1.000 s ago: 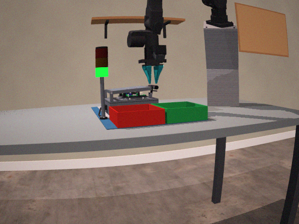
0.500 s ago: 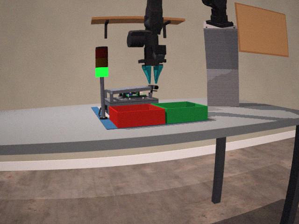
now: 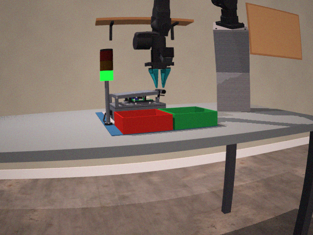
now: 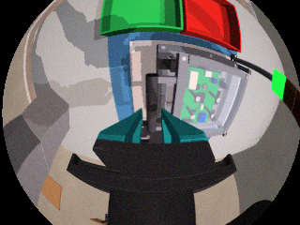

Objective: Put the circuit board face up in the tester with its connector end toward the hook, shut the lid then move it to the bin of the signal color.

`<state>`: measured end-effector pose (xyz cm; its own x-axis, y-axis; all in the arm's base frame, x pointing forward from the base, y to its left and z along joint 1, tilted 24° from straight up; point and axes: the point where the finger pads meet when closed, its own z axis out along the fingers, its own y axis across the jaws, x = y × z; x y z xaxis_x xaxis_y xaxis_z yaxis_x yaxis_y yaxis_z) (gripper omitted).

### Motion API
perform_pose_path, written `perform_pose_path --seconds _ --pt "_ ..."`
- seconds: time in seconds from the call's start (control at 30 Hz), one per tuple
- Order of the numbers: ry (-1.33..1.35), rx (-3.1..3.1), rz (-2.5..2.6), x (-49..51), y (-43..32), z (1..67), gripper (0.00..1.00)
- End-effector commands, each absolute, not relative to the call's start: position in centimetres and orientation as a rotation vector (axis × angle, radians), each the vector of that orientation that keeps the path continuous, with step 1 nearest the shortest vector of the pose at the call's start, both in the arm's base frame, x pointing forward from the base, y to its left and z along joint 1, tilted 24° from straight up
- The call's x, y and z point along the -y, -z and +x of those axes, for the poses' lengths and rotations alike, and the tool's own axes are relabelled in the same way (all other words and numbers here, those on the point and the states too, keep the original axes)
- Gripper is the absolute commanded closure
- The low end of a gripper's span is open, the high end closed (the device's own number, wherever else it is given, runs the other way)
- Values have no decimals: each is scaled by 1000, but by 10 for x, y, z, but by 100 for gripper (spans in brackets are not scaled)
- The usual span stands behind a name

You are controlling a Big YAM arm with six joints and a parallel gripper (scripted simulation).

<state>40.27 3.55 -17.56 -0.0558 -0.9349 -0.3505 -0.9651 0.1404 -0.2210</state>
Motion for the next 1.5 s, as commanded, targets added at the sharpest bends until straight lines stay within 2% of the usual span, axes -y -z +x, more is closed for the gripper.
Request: perform_pose_path --seconds 0.0,1.47 --pt "-104 -2024 -1819 -37 175 405 74" --pt "-92 -2017 -1816 -44 200 411 74"
